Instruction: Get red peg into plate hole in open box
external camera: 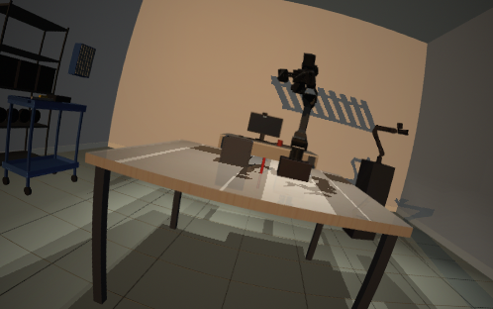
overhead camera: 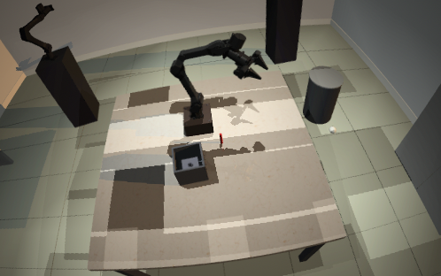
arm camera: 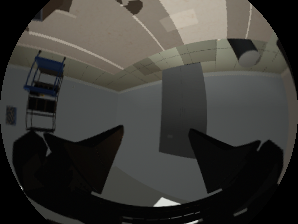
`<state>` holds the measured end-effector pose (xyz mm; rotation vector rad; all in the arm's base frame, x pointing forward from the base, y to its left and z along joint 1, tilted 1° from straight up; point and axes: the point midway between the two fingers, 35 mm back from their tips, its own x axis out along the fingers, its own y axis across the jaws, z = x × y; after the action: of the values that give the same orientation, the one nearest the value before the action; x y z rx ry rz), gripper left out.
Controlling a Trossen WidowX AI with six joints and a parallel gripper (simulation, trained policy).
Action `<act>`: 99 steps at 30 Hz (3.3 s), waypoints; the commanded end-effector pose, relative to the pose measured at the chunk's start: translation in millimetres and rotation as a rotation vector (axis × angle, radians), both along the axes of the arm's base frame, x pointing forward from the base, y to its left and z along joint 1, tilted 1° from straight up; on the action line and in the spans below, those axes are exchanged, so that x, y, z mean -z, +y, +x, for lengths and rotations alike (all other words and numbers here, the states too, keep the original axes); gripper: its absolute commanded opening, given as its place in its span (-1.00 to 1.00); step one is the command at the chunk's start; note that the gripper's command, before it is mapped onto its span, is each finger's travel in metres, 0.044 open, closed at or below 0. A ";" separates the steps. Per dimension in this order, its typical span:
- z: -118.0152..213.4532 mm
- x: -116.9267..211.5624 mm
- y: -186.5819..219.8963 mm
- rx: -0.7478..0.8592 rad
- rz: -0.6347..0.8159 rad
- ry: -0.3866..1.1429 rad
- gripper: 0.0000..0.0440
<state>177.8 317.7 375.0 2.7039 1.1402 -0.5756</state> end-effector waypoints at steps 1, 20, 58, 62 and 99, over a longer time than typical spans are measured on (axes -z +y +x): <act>2.5 1.0 -1.5 0.022 0.016 0.022 0.88; 43.2 27.2 -34.8 0.438 0.355 0.414 1.00; 93.1 86.5 -110.6 1.286 1.189 1.017 1.00; 95.1 93.3 -118.0 1.375 1.287 1.066 1.00; 82.4 163.8 -172.8 2.269 2.255 1.240 1.00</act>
<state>265.2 150.1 223.4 -0.3072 0.9696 0.2698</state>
